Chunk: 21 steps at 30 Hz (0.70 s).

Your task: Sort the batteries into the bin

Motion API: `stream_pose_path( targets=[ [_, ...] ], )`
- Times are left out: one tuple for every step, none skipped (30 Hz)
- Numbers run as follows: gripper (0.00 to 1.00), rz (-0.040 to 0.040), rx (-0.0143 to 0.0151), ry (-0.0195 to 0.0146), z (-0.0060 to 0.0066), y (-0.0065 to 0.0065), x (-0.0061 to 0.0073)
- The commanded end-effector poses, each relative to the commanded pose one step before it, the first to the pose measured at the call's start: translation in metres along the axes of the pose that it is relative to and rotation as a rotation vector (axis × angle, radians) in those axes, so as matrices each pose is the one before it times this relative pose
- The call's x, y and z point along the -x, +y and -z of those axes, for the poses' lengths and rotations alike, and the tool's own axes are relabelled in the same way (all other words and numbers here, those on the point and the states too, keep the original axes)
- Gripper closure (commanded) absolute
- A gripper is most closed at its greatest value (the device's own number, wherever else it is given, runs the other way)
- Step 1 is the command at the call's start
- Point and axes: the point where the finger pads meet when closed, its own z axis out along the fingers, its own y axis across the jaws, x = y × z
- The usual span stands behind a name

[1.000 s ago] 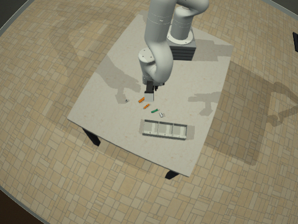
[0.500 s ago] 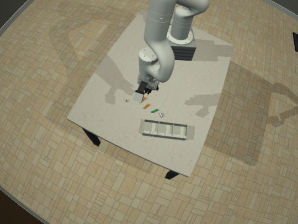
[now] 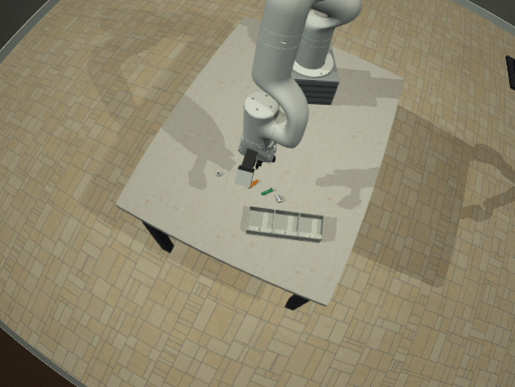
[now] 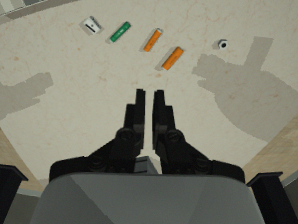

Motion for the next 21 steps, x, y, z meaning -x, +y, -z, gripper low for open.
stream_pose_path(
  targets=[
    [0.93, 0.14034, 0.00072, -0.00141, -0.02558, -0.01379, -0.02595],
    [0.93, 0.00000, -0.00002, 0.00002, -0.00556, -0.00227, -0.00577],
    [0.93, 0.00000, -0.00003, 0.00002, -0.00556, -0.00227, -0.00577],
    [0.93, 0.00000, -0.00003, 0.00002, -0.00556, -0.00227, -0.00577],
    [0.93, 0.00000, -0.00003, 0.00002, -0.00556, -0.00227, -0.00577],
    [0.93, 0.00000, 0.00000, 0.00000, 0.00000, 0.00000, 0.00000],
    [0.93, 0.00000, 0.00000, 0.00000, 0.00000, 0.00000, 0.00000],
    [0.93, 0.00000, -0.00004, 0.00000, -0.00556, -0.00226, -0.00581],
    [0.93, 0.00000, -0.00002, 0.00002, -0.00556, -0.00227, -0.00576],
    [0.93, 0.00000, -0.00002, 0.00002, -0.00556, -0.00227, -0.00576],
    [0.93, 0.00000, -0.00001, 0.00002, -0.00556, -0.00227, -0.00576],
    [0.93, 0.00000, 0.00001, -0.00002, -0.00557, -0.00227, -0.00587],
    [0.93, 0.00000, -0.00001, 0.00001, -0.00556, -0.00227, -0.00578],
    [0.93, 0.00000, -0.00001, 0.00001, -0.00556, -0.00227, -0.00578],
    [0.93, 0.00000, -0.00001, 0.00001, -0.00556, -0.00227, -0.00578],
    [0.93, 0.00000, -0.00001, 0.00001, -0.00556, -0.00227, -0.00578],
    [0.93, 0.00000, -0.00001, 0.00002, -0.00556, -0.00227, -0.00578],
    [0.93, 0.00000, -0.00001, 0.00002, -0.00556, -0.00227, -0.00578],
    [0.93, 0.00000, 0.00000, 0.00001, -0.00232, -0.00095, -0.00241],
    [0.93, 0.00000, 0.00000, 0.00000, 0.00000, 0.00000, 0.00000],
    [0.93, 0.00000, -0.00002, 0.00003, 0.00002, 0.00000, 0.00007]
  ],
)
